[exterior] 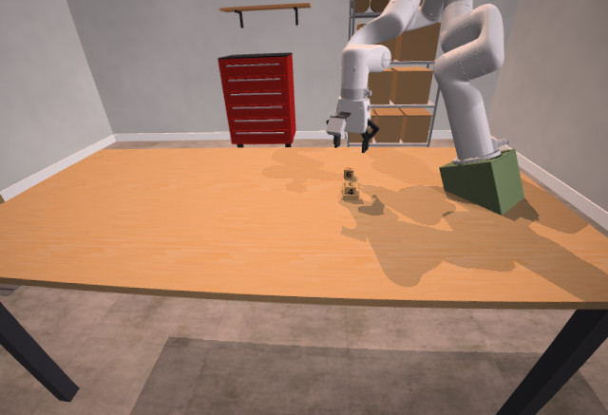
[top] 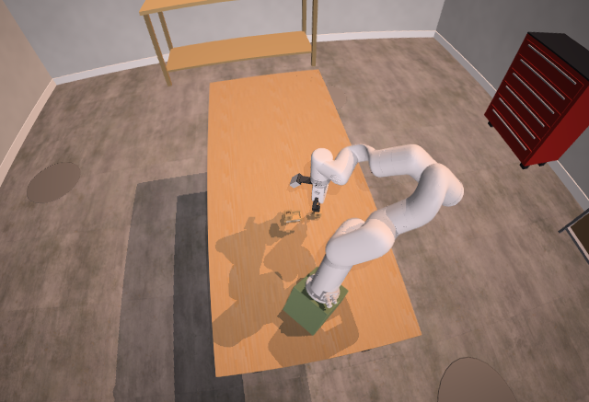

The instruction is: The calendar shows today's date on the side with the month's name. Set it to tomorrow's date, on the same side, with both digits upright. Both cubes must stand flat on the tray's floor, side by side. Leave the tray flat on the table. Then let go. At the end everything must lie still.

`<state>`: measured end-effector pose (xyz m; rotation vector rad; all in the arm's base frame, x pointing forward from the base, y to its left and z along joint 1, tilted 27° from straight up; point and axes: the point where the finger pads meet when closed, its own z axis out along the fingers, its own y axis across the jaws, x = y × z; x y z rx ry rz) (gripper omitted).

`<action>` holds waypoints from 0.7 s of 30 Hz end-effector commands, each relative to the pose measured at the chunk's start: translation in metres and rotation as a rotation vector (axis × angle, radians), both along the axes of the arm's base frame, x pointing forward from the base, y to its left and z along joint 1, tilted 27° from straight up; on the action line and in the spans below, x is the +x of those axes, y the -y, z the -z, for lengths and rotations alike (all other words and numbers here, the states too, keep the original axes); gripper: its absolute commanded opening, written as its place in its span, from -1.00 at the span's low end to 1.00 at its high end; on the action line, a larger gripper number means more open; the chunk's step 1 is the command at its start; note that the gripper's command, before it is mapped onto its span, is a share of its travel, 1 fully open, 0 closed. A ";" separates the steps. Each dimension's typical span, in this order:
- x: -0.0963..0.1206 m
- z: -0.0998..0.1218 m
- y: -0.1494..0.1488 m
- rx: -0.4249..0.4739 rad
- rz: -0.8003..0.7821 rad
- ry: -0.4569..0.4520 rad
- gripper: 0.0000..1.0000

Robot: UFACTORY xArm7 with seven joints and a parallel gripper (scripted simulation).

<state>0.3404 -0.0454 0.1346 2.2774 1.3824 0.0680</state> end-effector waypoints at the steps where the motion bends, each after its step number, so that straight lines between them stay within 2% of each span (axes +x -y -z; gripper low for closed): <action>1: 0.001 -0.001 -0.001 -0.033 -0.135 -0.060 1.00; 11: 0.000 -0.001 -0.001 -0.072 -0.259 -0.111 1.00; 12: 0.000 -0.001 -0.001 -0.072 -0.259 -0.111 -0.01; 21: 0.000 -0.001 -0.001 -0.072 -0.259 -0.111 -0.01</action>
